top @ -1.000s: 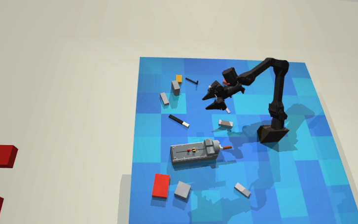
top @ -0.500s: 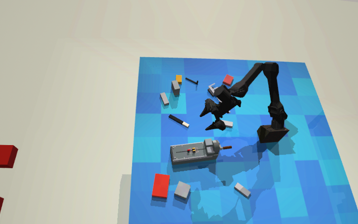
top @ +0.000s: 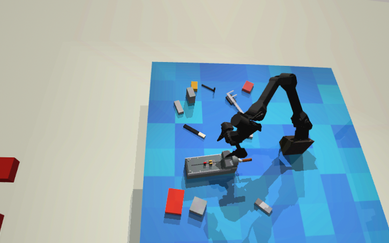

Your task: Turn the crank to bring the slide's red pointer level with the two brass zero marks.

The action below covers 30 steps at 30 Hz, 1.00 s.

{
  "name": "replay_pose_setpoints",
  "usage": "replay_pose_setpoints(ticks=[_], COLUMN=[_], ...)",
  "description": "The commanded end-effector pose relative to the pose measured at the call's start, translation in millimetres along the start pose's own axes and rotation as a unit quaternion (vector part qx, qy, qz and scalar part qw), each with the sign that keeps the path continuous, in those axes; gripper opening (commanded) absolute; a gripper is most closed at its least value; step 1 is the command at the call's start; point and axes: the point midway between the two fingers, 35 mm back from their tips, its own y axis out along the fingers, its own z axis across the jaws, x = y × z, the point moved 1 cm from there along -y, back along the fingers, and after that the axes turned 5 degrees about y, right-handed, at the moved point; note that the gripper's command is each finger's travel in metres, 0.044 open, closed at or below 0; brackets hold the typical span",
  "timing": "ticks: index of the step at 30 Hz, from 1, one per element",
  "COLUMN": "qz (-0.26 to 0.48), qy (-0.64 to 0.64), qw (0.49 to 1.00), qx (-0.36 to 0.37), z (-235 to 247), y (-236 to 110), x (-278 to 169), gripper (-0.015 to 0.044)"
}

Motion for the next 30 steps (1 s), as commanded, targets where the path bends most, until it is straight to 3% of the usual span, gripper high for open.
replay_pose_setpoints(ticks=[1, 24, 30], qz=[0.014, 0.014, 0.012], qy=[-0.008, -0.009, -0.006], qw=[1.000, 1.000, 1.000], qx=[-0.003, -0.003, -0.003], z=[0.4, -0.2, 0.3], y=[27.1, 34.7, 8.9], x=[-24.5, -32.0, -8.7], gripper=[0.0440, 0.0440, 0.0440])
